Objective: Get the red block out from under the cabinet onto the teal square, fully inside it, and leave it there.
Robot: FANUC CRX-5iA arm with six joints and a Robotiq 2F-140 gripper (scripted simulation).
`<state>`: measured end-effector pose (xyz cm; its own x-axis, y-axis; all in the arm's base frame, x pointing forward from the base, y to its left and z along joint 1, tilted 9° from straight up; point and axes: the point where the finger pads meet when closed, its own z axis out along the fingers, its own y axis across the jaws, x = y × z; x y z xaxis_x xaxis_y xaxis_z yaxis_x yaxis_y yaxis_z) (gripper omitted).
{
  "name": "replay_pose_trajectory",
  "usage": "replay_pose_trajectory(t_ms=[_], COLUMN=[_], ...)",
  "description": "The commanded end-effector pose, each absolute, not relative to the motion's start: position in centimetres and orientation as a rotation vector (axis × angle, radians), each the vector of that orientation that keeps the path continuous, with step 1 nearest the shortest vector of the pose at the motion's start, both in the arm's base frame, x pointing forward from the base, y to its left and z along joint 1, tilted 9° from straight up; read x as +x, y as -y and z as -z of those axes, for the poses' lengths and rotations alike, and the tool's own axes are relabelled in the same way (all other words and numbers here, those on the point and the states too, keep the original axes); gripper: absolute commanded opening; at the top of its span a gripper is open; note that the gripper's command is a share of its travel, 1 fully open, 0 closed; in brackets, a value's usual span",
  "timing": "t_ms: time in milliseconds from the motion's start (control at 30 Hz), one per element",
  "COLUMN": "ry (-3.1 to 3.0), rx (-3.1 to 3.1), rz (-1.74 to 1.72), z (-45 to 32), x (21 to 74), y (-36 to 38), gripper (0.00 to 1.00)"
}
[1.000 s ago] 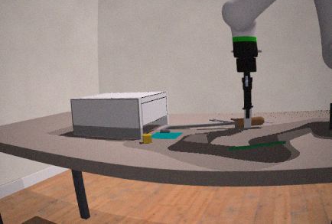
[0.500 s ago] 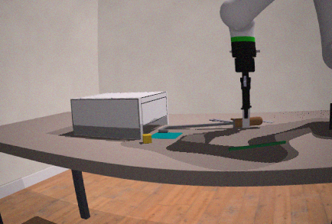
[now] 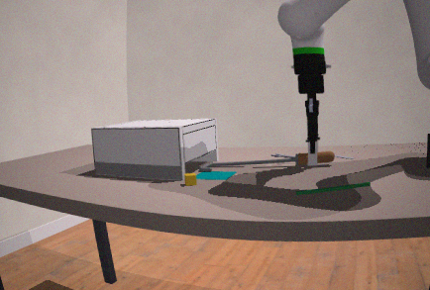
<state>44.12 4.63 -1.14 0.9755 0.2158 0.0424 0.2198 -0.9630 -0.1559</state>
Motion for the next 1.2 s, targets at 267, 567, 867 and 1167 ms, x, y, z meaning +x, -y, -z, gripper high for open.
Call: replay_pose_trajectory(t_ms=[267,567,867,1167], ry=[0.329,0.329,0.329,0.329], rx=[-2.963,-2.963,-2.963,-2.963], rz=[0.038,0.038,0.038,0.038], z=[1.0,0.9,0.8,0.7], x=[46.4,48.3,51.0,53.1], y=[-5.1,-5.5,-6.1,-6.6], gripper=[0.0,0.0,0.0,0.0])
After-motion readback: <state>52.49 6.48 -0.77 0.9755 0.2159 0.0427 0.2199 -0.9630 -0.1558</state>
